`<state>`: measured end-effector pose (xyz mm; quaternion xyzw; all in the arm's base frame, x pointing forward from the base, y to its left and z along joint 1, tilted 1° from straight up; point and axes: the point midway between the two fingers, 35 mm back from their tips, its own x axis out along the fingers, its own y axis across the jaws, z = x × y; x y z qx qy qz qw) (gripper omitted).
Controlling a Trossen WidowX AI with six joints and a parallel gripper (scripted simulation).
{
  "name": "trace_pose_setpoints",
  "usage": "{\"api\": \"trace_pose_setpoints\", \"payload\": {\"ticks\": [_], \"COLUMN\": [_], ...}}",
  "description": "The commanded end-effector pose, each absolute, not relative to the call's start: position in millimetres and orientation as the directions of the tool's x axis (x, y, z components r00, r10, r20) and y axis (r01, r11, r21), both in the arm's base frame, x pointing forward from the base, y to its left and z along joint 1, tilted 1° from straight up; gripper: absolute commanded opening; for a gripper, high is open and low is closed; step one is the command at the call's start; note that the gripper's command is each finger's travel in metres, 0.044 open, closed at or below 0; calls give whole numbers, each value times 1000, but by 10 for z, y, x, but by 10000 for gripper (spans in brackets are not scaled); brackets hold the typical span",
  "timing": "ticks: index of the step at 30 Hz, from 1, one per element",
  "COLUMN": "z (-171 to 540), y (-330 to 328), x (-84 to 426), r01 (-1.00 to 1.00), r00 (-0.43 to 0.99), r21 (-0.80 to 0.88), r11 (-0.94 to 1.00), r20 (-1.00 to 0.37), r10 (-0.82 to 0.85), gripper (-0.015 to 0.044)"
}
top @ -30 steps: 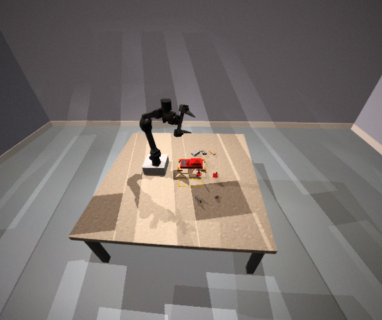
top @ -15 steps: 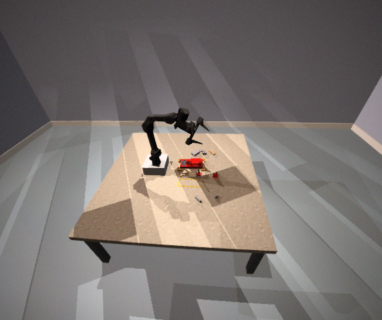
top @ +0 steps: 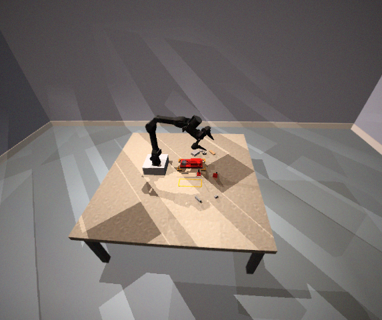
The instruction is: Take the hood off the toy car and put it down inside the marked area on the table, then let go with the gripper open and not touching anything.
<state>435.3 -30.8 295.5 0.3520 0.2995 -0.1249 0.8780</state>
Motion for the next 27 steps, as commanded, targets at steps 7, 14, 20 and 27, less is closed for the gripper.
{"api": "trace_pose_setpoints", "payload": {"ticks": [7, 14, 20, 27], "z": [2038, 1493, 1051, 624], "y": [380, 827, 1174, 1450], "x": [4253, 3979, 3648, 3208], "r01": [351, 215, 50, -169], "r00": [573, 396, 222, 29], "r21": [341, 210, 106, 18], "r11": [872, 954, 993, 986], "r20": [-815, -912, -971, -999], "r10": [88, 111, 93, 24], "gripper": [440, 440, 440, 440]}}
